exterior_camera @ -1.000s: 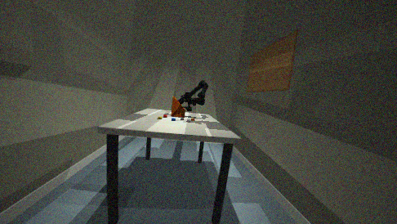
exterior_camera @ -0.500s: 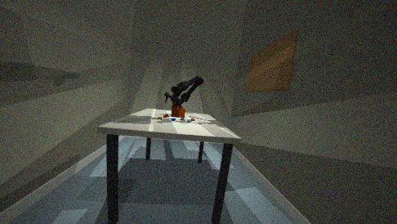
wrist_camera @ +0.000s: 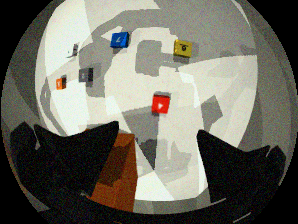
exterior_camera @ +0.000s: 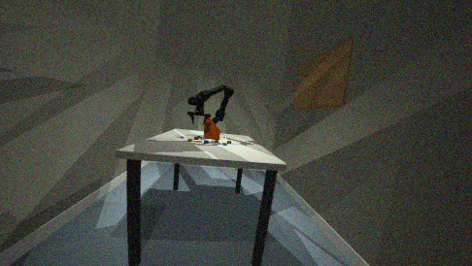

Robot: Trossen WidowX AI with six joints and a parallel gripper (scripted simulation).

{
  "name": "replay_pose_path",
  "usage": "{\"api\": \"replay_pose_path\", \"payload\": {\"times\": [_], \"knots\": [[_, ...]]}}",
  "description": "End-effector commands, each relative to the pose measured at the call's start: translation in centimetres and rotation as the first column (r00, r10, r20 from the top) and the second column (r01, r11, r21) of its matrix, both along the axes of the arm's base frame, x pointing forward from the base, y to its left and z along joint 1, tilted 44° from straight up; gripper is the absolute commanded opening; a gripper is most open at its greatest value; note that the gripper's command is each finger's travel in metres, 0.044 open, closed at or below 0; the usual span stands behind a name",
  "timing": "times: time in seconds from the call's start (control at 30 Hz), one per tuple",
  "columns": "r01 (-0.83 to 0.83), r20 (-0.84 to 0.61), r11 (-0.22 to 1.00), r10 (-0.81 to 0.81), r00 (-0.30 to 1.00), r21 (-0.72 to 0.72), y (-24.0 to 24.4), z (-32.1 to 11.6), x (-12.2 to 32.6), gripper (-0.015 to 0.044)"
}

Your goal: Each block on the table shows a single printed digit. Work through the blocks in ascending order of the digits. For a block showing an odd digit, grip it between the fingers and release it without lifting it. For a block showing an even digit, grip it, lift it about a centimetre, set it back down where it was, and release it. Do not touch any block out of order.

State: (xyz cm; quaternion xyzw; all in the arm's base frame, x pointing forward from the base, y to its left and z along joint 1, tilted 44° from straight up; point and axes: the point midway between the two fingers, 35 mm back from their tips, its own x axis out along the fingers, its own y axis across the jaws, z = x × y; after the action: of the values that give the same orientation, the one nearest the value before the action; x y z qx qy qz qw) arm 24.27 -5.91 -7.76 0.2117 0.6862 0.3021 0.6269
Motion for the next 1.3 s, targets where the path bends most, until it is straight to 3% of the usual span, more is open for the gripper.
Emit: {"api": "replay_pose_path", "payload": {"times": [0.0, 0.47, 0.67, 0.83, 1.27], "knots": [[0.002, 0.008, 1.0, -0.003, 1.0, 0.009, -0.1, 0.0, 0.1, 0.04], [0.003, 0.008, 1.0, -0.003, 1.0, 0.008, 0.1, 0.2, 0.2, 0.04], [0.01, 0.011, 1.0, -0.01, 1.0, -0.008, 6.9, 6.7, 3.2, 0.04], [0.003, 0.007, 1.0, -0.003, 1.0, 0.017, 13.2, 11.9, 3.0, 0.04], [0.002, 0.006, 1.0, -0.002, 1.0, 0.02, 13.5, 12.2, 2.9, 0.04]]}}
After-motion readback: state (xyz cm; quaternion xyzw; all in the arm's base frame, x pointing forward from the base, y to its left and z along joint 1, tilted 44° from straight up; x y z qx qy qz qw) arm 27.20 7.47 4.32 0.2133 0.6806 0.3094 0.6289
